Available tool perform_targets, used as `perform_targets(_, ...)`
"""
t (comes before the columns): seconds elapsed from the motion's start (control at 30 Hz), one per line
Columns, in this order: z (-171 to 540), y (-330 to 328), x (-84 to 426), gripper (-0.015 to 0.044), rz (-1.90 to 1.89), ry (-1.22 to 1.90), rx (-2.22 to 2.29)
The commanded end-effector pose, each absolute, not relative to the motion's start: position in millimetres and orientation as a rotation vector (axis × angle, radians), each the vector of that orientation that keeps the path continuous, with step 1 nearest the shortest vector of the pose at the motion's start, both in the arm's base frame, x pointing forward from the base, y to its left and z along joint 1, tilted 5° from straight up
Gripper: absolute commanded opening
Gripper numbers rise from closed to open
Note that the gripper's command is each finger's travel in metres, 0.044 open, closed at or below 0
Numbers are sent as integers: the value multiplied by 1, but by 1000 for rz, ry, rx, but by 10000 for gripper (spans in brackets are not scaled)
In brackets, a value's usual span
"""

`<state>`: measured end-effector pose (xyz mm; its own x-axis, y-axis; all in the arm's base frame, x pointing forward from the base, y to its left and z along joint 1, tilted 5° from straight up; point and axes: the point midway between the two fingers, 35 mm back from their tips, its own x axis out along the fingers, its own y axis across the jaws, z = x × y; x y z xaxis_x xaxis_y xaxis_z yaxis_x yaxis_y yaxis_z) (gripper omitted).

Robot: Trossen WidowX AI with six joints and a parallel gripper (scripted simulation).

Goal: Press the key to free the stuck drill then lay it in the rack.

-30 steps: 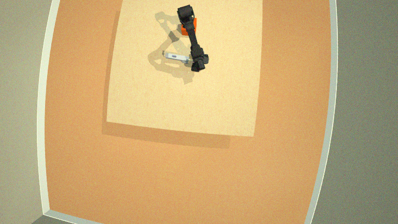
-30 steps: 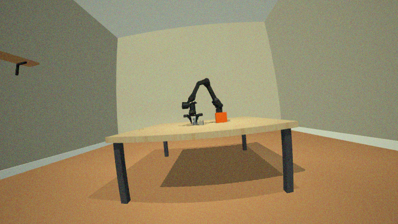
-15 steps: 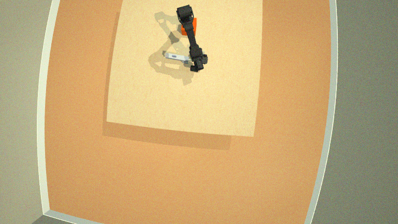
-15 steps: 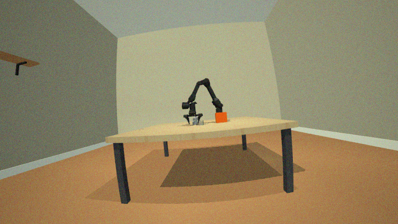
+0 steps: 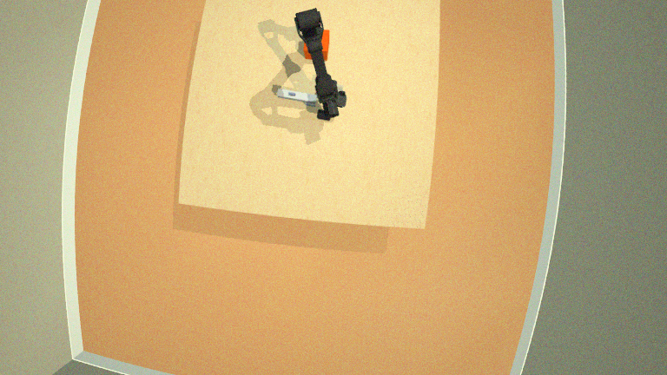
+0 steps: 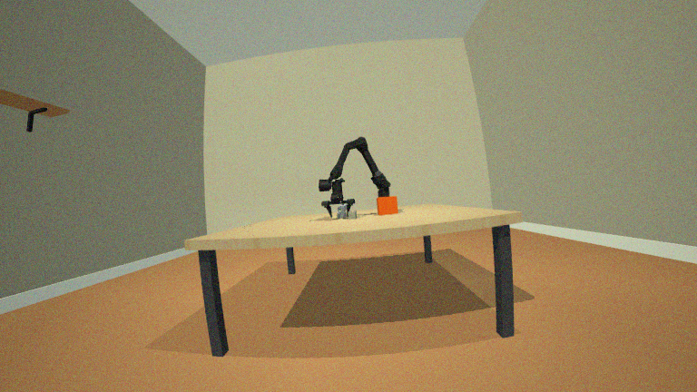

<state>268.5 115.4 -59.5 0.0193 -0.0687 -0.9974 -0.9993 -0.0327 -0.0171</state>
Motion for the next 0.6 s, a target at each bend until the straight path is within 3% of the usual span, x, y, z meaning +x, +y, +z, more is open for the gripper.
perform_targets(0.0,-60,113,267,440,1191,1232,-1295)
perform_targets(0.03,-60,113,267,440,1191,1232,-1295)
perform_targets(0.53,-60,115,269,46,1185,1231,-1292)
perform_targets(0.57,-60,115,269,39,1185,1231,-1292)
